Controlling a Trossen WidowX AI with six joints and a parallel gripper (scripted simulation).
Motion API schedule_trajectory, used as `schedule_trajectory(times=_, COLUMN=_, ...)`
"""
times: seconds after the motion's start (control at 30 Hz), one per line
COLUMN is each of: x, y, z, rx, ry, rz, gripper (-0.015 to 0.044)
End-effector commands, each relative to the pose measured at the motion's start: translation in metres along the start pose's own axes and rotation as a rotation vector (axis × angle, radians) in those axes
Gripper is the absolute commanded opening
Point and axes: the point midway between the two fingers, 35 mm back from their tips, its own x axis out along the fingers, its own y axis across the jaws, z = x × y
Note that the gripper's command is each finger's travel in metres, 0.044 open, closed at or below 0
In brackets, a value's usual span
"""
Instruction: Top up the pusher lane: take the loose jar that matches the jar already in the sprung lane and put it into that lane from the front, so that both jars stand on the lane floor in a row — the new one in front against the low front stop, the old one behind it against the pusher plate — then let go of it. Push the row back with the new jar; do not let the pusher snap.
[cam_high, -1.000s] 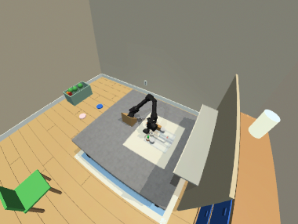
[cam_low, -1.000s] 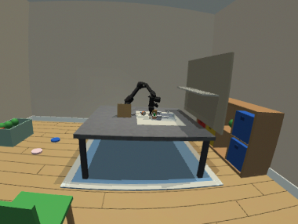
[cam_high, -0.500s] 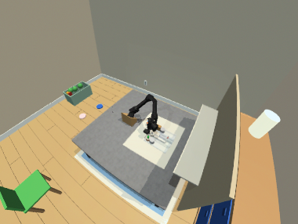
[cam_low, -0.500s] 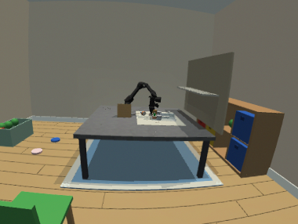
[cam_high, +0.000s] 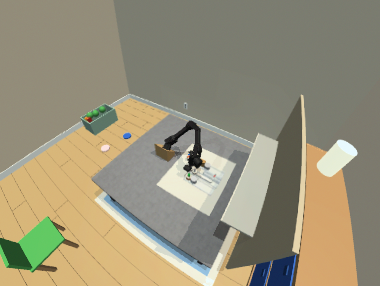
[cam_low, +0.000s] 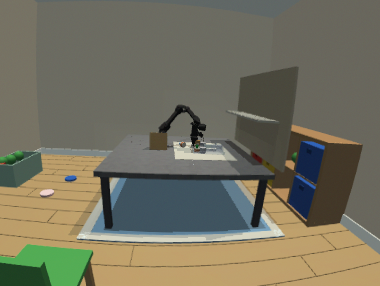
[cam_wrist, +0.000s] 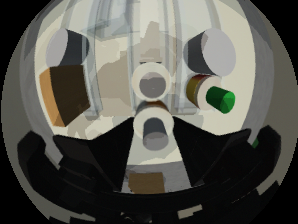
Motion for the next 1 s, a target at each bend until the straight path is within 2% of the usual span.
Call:
schedule_trajectory(times=0.0, x=-0.005, y=0.001, z=0.013, rx=-0.019, ry=-0.03, rz=-0.001, gripper=0.0)
schedule_trajectory(times=0.97, x=-0.008, y=0.002, z=0.026, rx=-0.019, ry=-0.031, rz=-0.001, gripper=0.0)
